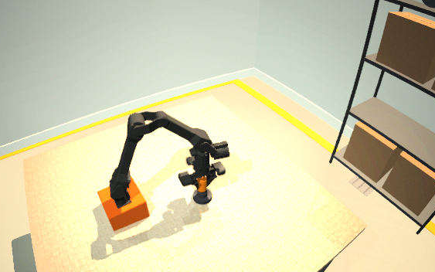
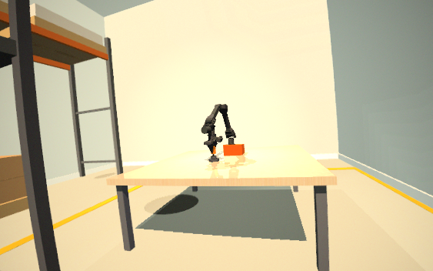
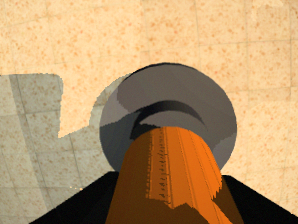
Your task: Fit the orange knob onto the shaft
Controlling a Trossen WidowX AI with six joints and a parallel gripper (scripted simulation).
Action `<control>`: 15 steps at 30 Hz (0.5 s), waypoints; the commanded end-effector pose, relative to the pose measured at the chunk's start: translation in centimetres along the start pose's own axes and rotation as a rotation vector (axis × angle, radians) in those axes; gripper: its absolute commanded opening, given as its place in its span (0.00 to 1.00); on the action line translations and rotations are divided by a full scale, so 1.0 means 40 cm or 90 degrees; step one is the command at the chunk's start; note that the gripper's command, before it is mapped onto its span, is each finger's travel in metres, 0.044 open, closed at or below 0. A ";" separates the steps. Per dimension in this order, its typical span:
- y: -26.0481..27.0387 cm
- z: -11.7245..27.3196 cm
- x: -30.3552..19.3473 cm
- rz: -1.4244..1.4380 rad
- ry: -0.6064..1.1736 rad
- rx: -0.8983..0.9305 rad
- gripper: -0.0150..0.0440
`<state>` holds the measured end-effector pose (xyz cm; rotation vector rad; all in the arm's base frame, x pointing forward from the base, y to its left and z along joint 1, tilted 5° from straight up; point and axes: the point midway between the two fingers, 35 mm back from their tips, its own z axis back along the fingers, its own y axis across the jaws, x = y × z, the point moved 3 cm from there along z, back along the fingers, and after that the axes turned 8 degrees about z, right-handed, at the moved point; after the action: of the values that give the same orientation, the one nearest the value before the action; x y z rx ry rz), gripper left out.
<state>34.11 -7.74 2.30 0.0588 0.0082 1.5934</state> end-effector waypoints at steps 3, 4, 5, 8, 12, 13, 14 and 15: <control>-0.004 0.012 -0.001 0.002 0.002 -0.001 0.25; -0.004 0.012 -0.001 0.008 0.002 -0.001 0.25; -0.004 0.012 -0.001 0.019 0.002 -0.001 0.25; -0.006 0.014 -0.001 0.082 0.002 -0.001 0.25; -0.010 0.014 -0.002 0.136 0.002 -0.001 0.25; -0.010 0.012 -0.002 0.136 0.002 -0.001 0.25; -0.009 0.011 -0.002 0.136 0.002 -0.001 0.25; -0.009 0.011 -0.002 0.136 0.002 -0.001 0.25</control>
<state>34.31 -7.77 2.60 0.0643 0.0043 1.7837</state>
